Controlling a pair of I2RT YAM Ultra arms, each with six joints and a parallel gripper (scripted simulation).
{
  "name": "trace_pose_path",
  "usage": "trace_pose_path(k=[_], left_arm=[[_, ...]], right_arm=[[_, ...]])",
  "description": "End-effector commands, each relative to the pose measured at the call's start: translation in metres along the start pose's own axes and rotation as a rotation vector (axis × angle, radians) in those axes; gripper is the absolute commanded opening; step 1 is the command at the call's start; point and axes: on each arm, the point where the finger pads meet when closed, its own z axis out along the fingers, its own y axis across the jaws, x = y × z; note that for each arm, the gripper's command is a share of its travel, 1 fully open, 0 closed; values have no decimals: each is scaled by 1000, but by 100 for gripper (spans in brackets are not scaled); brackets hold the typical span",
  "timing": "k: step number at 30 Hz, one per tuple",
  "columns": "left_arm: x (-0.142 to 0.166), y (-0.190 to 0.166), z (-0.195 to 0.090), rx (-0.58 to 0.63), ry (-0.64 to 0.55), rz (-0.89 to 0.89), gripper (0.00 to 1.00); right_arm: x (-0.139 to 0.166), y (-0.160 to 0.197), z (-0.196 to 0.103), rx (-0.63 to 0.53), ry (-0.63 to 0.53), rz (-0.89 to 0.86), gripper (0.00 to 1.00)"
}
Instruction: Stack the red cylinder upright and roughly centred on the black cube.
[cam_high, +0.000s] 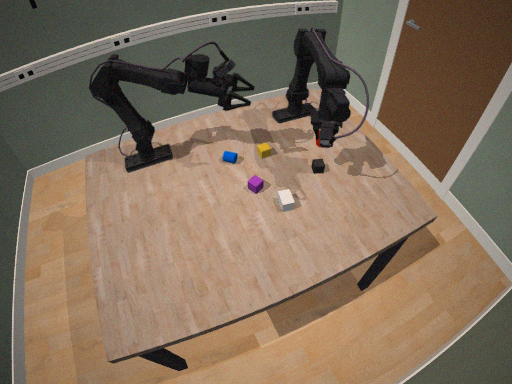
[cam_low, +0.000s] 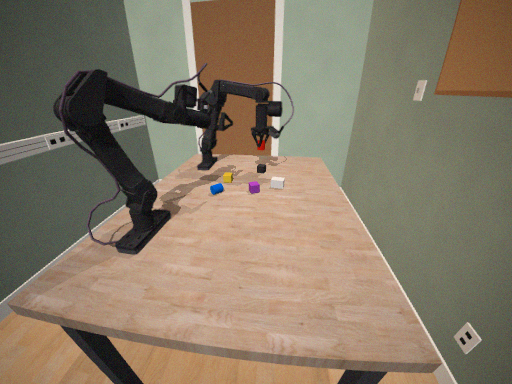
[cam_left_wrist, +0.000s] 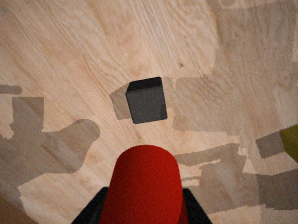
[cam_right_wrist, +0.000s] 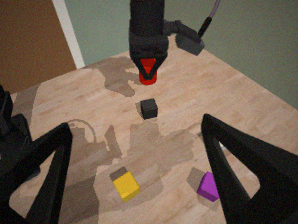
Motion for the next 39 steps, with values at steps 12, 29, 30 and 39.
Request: trace_pose_path(k=[12,29,30,39], left_arm=[[-3,2,25,1,-19,5,34],[-3,4,62,3,-10,3,34],[-3,4,62,3,-10,3,34],[-3,4,75,3,-10,5,34]], right_arm=[[-17,-4,-6,2,-50,2,100],[-17,-4,-6,2,-50,2,100],[-17,-4,-6,2,-50,2,100],[-17,-4,-6,2,-50,2,100]])
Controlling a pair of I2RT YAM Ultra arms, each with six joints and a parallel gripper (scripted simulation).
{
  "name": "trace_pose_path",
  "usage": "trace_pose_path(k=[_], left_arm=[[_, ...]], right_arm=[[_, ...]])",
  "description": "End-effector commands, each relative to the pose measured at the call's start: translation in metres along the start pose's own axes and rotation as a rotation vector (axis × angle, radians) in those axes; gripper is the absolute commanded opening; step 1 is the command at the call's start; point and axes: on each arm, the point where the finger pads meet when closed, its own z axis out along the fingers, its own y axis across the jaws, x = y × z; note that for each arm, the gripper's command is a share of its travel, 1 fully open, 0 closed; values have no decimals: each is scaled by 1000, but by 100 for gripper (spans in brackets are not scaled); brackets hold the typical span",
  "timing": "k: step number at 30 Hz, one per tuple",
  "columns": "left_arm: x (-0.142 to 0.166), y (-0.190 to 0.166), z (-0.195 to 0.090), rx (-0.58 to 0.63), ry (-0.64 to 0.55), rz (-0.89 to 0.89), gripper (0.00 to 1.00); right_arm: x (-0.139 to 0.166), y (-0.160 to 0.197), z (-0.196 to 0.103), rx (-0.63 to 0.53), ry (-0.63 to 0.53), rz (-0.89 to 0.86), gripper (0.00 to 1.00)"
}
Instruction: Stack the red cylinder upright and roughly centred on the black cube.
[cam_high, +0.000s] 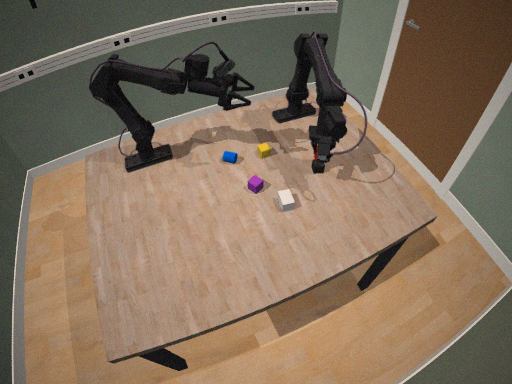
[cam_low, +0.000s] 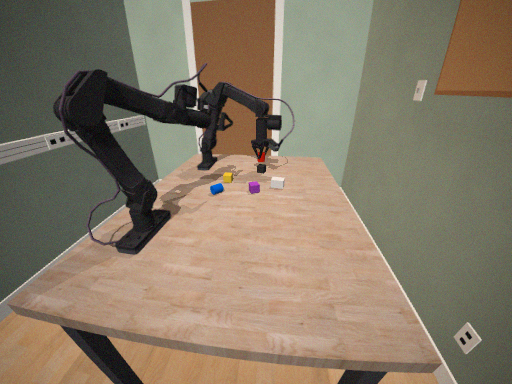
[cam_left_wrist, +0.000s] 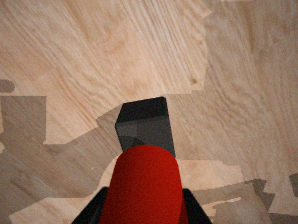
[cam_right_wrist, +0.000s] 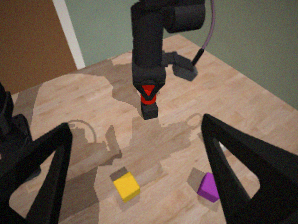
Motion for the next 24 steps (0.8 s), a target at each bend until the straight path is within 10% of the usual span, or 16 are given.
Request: trace_pose_path(k=[1,24], left_arm=[[-3,2,11,4,-8,2,34],[-3,2,22,4,-8,2,34]], right_arm=[[-16,-4,-6,4,-48,2,100],[-16,-4,-6,4,-48,2,100]])
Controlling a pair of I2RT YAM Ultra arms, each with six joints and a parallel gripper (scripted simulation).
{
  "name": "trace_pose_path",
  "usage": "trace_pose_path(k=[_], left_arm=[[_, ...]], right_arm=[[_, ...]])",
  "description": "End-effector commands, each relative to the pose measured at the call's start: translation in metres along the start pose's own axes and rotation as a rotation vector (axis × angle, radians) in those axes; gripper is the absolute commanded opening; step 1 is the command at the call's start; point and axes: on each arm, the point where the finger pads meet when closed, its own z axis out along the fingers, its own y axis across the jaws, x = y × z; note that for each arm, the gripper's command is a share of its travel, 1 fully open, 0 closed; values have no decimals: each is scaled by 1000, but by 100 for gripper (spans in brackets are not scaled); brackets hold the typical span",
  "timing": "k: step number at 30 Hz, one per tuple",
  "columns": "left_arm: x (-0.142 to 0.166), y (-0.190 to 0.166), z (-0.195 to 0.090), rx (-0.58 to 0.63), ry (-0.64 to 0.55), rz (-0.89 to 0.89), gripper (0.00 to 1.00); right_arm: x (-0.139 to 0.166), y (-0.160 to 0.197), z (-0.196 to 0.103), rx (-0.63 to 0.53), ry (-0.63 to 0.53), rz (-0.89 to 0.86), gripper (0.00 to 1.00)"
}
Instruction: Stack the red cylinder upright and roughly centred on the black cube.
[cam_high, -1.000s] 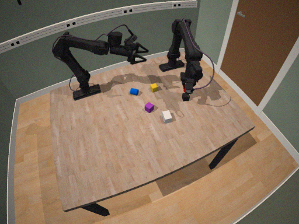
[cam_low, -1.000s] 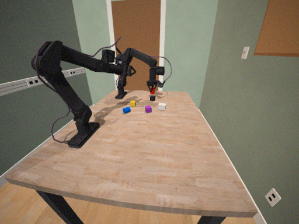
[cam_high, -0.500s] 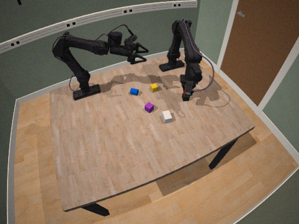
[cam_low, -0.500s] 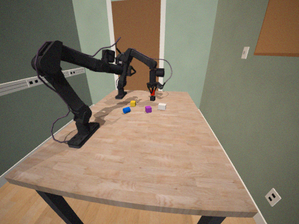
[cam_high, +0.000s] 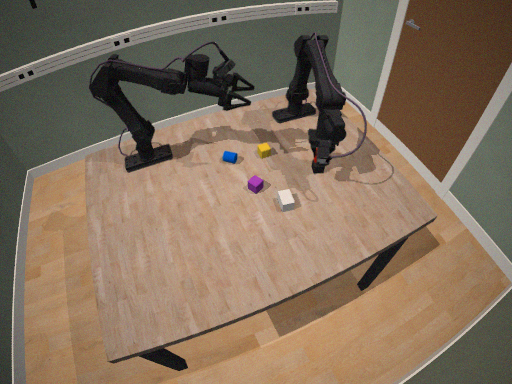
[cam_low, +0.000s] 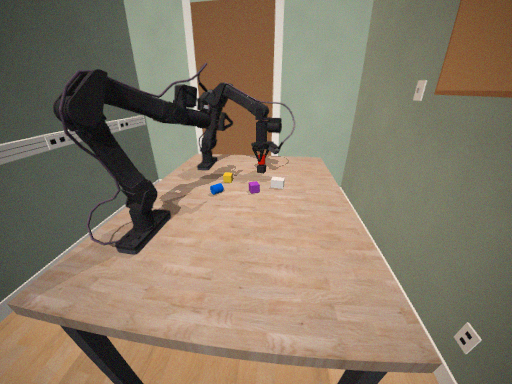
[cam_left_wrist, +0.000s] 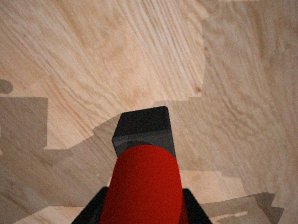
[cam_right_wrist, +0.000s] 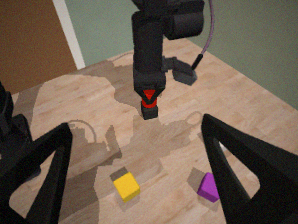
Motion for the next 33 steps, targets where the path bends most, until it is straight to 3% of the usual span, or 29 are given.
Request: trace_pose_path(k=[1,25,28,33], left_arm=[[-1,1,8,6,1,2,34],[-2,2,7,4,-7,2,34],[-6,2,3,0,-21,2,63],[-7,-1,-10,-5,-42,0,64]], right_arm=[[-16,-4,-6,4,-48,2,100],[-16,-4,-6,4,-48,2,100],[-16,-4,-6,4,-48,2,100],[-16,-4,-6,4,-48,2,100]])
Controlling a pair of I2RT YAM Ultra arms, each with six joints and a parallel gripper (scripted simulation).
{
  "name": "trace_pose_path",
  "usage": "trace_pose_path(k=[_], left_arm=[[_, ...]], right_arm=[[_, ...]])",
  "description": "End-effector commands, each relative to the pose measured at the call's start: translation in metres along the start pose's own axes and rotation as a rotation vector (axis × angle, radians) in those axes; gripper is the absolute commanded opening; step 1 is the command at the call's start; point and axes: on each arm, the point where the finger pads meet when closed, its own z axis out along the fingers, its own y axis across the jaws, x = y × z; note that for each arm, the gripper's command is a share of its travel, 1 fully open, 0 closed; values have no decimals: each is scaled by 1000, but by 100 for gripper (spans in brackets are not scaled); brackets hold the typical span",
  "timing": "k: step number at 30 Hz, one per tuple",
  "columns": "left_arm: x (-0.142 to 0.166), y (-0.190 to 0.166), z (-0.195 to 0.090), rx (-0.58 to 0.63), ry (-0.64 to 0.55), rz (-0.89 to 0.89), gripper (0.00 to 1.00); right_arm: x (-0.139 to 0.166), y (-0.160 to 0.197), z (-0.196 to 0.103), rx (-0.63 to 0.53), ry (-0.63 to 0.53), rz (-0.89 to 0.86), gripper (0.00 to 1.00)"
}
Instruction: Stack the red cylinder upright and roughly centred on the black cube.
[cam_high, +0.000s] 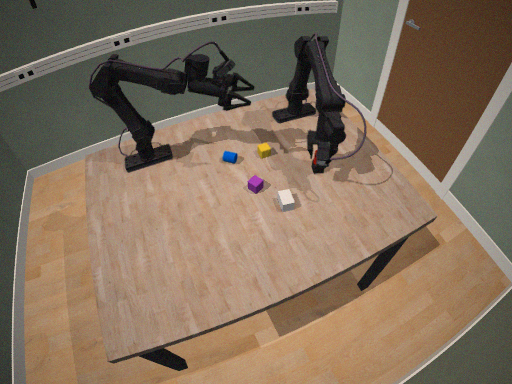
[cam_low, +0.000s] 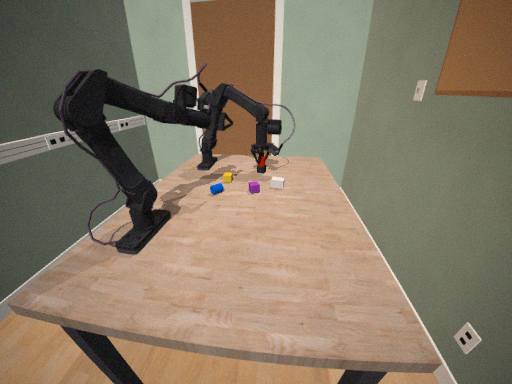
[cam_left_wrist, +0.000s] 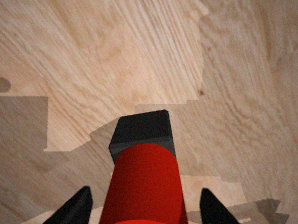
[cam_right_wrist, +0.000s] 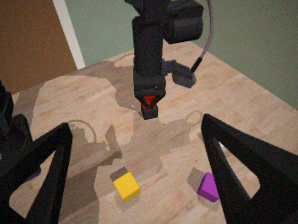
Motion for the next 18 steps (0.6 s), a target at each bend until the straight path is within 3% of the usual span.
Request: trace_pose_path(k=[1,13,16,18], left_arm=[[-9,-1,-20,-7,-50,-1,64],[-9,-2,-40,-9,-61,0,64],[-8,-2,-48,-9,-61,-3,98],[-7,0,-60,-9,-61,-9,100]], right_arm=[[-16,-4,-6,4,-48,2,100],[-16,-4,-6,4,-48,2,100],[-16,-4,-6,4,-48,2,100],[-16,-4,-6,4,-48,2,100]])
